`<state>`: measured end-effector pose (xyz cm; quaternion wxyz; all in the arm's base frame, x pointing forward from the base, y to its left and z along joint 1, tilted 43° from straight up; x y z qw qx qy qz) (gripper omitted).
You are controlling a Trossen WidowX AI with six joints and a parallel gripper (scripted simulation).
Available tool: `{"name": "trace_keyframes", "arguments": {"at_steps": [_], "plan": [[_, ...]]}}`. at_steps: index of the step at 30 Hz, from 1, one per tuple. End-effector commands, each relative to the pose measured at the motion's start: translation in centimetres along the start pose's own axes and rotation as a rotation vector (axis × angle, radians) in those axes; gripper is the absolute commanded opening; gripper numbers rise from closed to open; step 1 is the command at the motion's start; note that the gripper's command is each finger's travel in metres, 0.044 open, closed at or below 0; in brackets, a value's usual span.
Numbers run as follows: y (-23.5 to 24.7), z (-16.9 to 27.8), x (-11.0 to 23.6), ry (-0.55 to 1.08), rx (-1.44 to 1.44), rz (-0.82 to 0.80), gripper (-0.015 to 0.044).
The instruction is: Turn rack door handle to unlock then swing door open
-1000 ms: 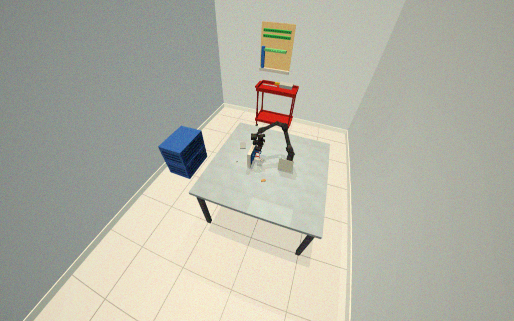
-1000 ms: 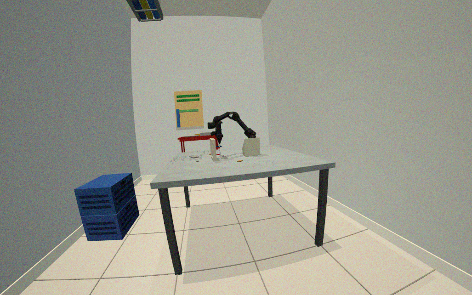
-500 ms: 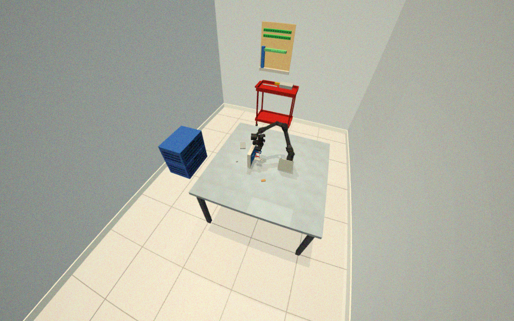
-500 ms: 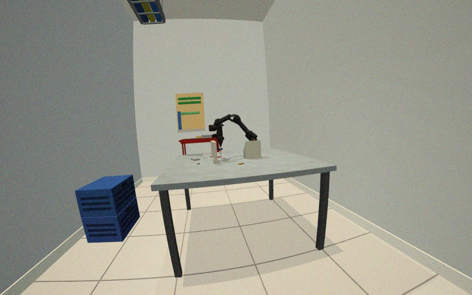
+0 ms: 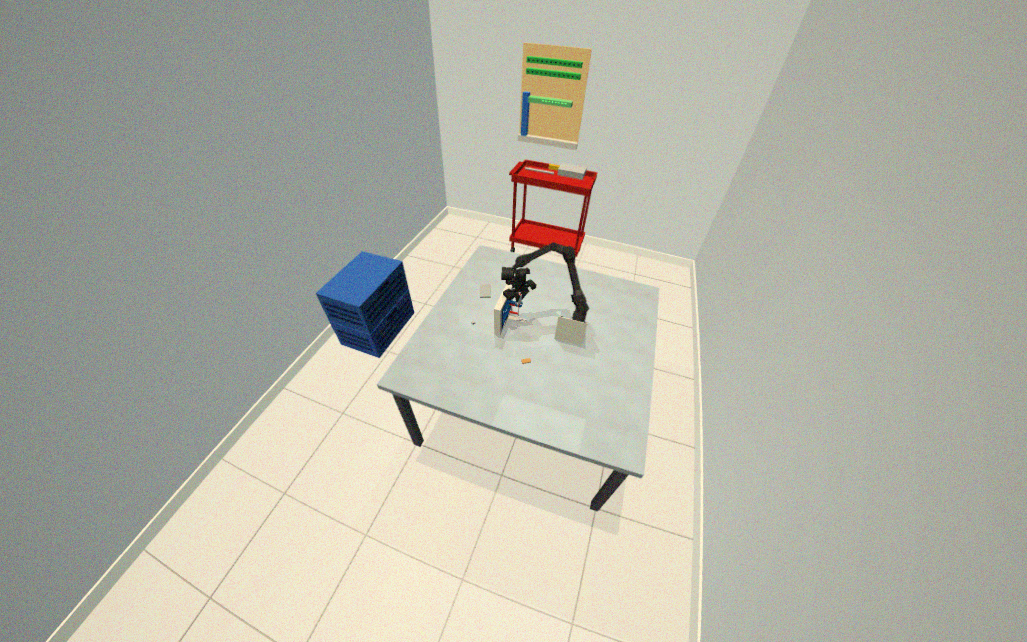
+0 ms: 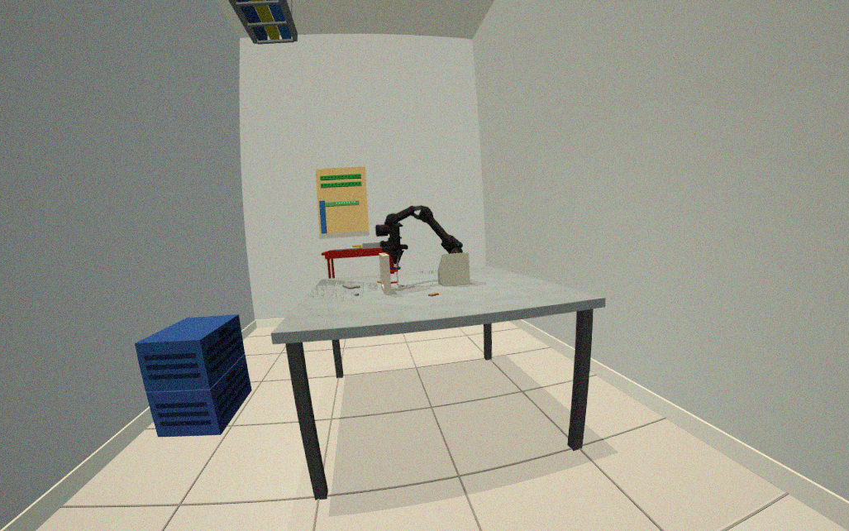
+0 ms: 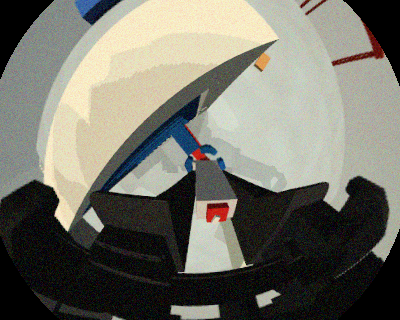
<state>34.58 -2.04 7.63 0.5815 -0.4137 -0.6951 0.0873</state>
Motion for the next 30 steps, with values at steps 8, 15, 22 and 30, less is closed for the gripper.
{"name": "trace_keyframes", "arguments": {"at_steps": [8, 15, 22, 30], "plan": [[-0.01, -0.04, -0.04, -0.002, -0.554, 0.000, 0.0015], [-0.01, -0.04, -0.04, -0.001, -0.899, 0.000, 0.0015], [-0.01, -0.04, -0.04, -0.001, -1.235, -0.001, 0.0015], [-0.01, -0.04, -0.04, -0.001, -1.268, -0.001, 0.0015]]}}
Point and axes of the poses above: the point midway between the two fingers, 35 mm back from their tips, its own x axis back along the fingers, its own y axis across the jaws, z = x × y, the point moved 2 cm from there along x, back along the fingers, and after that the axes turned 12 degrees about x, right-handed, at the moved point
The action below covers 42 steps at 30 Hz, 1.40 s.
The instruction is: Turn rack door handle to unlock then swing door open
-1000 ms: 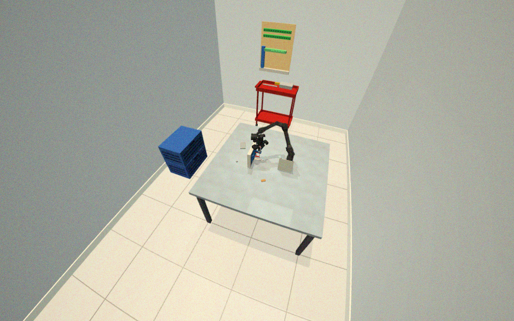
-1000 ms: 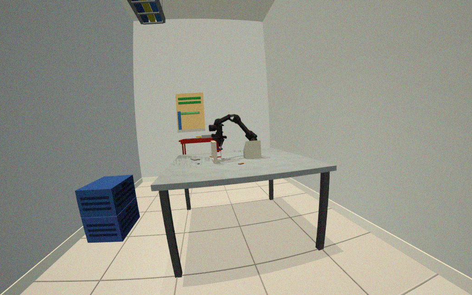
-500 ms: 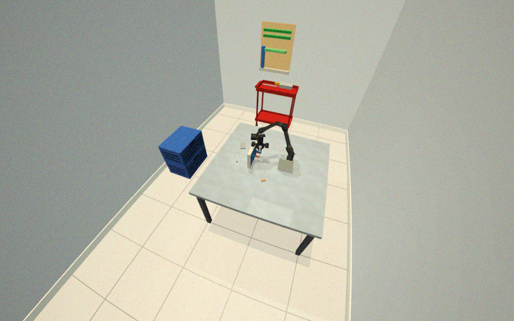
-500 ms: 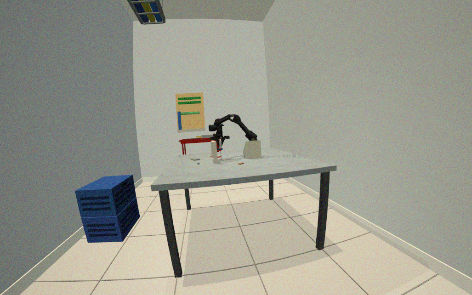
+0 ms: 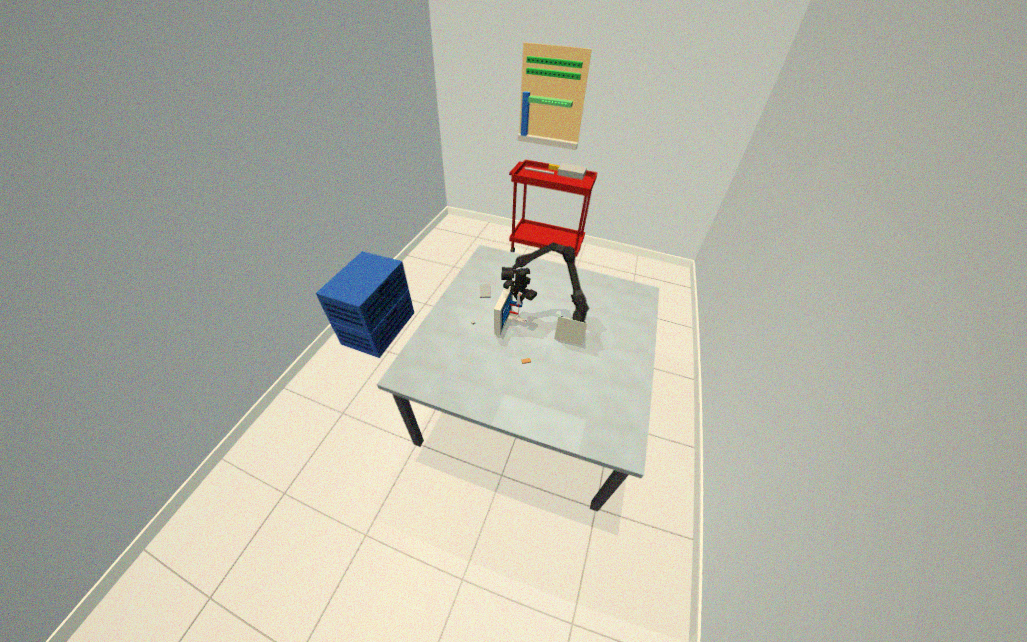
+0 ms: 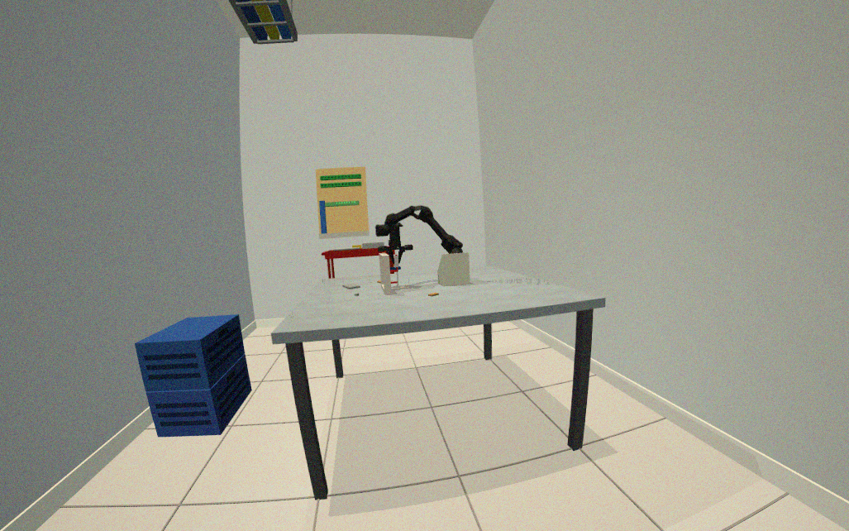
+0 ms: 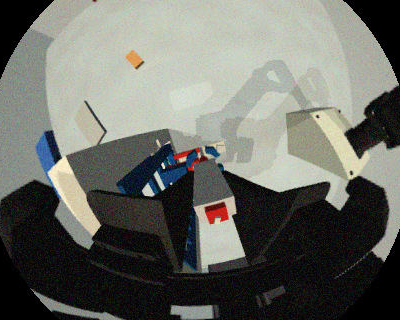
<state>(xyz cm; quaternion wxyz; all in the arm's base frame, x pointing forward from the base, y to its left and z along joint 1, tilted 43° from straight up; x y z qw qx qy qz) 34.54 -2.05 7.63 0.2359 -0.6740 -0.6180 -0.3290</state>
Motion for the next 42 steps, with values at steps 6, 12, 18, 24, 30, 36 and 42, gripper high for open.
{"name": "trace_keyframes", "arguments": {"at_steps": [6, 12, 18, 24, 30, 36, 42], "plan": [[0.07, -0.01, -0.04, 0.001, -0.038, -0.002, 0.0067], [0.07, -0.01, -0.04, 0.001, -0.038, -0.002, 0.0225], [0.07, -0.01, -0.04, 0.001, 0.036, -0.002, 0.0287], [0.07, -0.01, -0.03, 0.001, 0.333, -0.002, 0.0287], [0.07, 0.00, -0.02, 0.000, 0.631, -0.003, 0.0287], [0.07, 0.00, -0.03, 0.000, 0.928, -0.003, 0.0287], [0.04, 0.01, -0.06, -0.001, 1.226, -0.001, 0.0287]]}}
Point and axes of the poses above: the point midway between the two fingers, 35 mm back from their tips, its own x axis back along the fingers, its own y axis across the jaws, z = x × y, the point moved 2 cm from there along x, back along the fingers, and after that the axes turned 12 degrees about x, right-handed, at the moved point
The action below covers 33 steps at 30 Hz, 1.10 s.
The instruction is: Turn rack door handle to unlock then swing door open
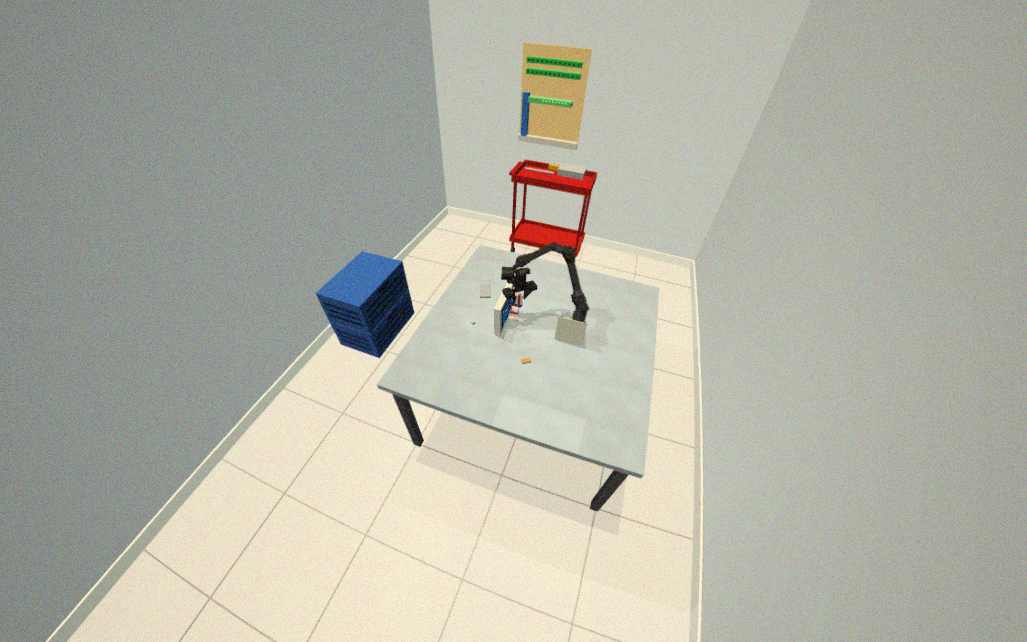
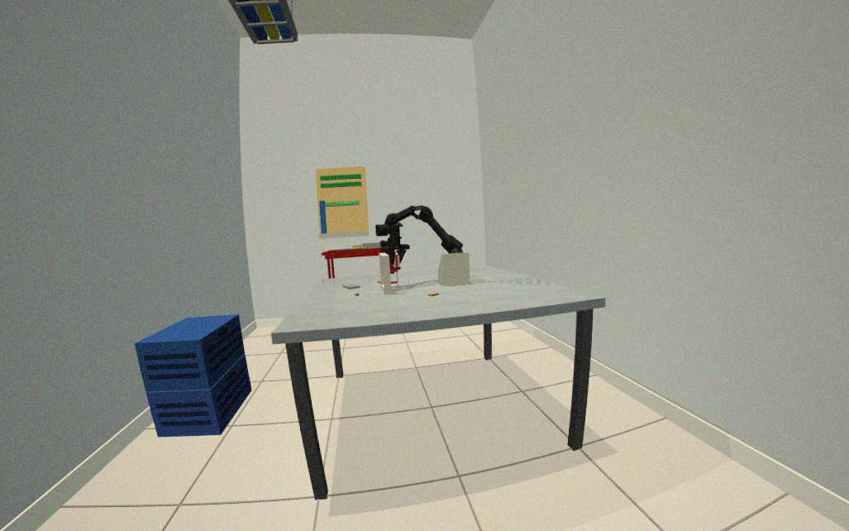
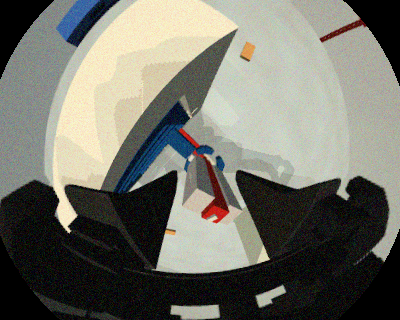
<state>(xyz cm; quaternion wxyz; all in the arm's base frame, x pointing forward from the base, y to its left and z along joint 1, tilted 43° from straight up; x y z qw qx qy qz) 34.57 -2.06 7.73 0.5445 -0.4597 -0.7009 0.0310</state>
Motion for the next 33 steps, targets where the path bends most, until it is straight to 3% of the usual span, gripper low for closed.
{"name": "trace_keyframes", "arguments": {"at_steps": [1, 33], "plan": [[0.07, 0.03, -0.13, 0.003, 0.209, 0.001, 0.0287], [0.07, 0.01, -0.11, 0.002, 1.794, -0.001, 0.0287]]}}
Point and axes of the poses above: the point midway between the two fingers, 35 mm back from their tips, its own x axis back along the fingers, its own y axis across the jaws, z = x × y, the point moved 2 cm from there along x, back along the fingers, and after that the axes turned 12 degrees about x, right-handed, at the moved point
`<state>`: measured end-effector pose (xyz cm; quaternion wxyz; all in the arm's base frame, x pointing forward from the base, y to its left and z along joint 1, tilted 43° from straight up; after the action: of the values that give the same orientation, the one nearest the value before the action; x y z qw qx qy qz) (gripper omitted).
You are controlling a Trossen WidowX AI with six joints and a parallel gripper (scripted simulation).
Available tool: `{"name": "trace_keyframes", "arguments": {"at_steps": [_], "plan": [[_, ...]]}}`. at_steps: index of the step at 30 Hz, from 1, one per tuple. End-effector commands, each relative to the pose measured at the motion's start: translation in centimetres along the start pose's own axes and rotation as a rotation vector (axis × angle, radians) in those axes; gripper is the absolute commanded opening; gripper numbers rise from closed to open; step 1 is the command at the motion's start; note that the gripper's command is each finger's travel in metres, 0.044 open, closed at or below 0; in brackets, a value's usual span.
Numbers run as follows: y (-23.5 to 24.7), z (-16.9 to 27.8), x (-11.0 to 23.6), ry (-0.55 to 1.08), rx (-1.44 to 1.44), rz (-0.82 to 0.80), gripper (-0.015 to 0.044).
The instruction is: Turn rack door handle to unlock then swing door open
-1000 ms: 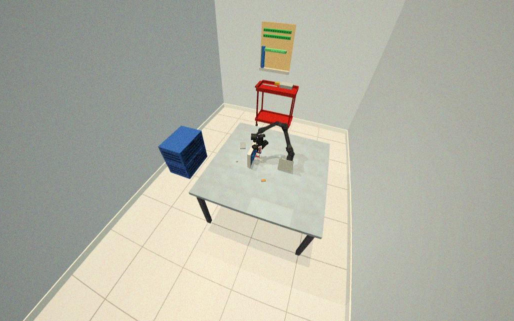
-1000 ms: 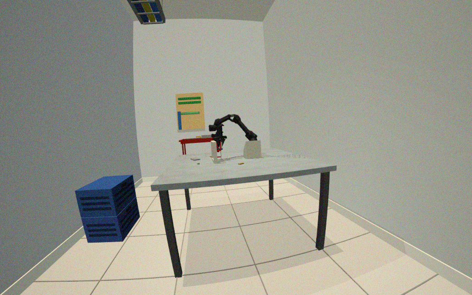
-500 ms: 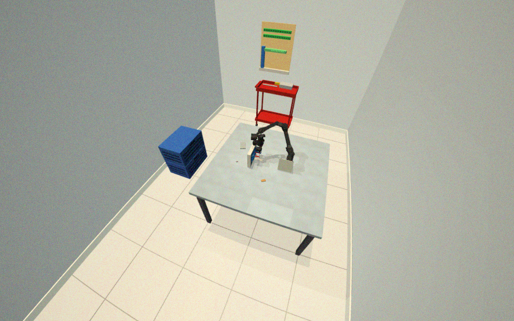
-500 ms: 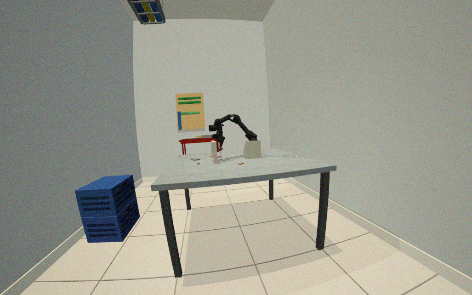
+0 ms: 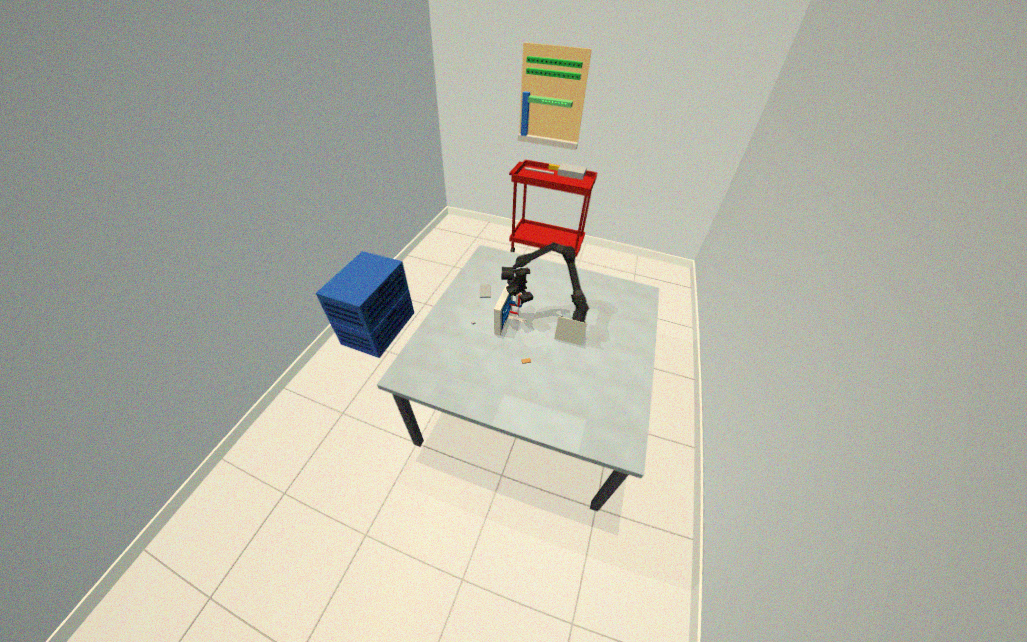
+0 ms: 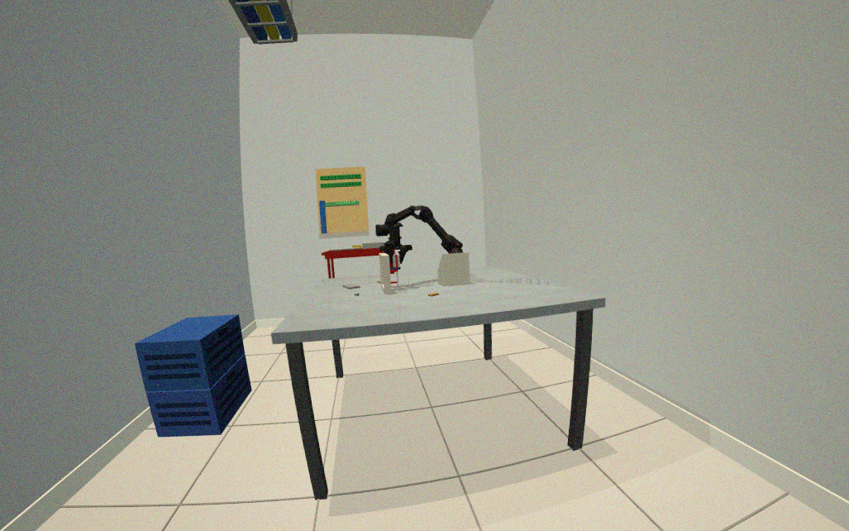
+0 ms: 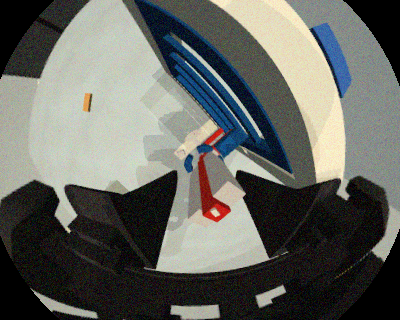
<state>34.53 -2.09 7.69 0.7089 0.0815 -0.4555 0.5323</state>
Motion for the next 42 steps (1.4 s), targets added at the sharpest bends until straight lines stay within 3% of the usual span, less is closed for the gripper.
{"name": "trace_keyframes", "arguments": {"at_steps": [1, 16, 23, 42], "plan": [[-0.03, -0.08, -0.06, -0.004, 0.209, -0.001, 0.0287], [-0.04, -0.08, -0.05, -0.004, 0.918, 0.001, 0.0287], [-0.04, -0.08, -0.05, -0.004, 0.927, 0.001, 0.0287], [-0.04, -0.08, -0.05, -0.004, 0.927, 0.001, 0.0160]]}}
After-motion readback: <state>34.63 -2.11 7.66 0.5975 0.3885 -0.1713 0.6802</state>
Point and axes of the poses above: the point midway between the two fingers, 35 mm back from their tips, its own x axis back along the fingers, its own y axis across the jaws, z = x × y, the point moved 2 cm from there along x, back along the fingers, and after that the axes turned 12 degrees about x, right-handed, at the moved point
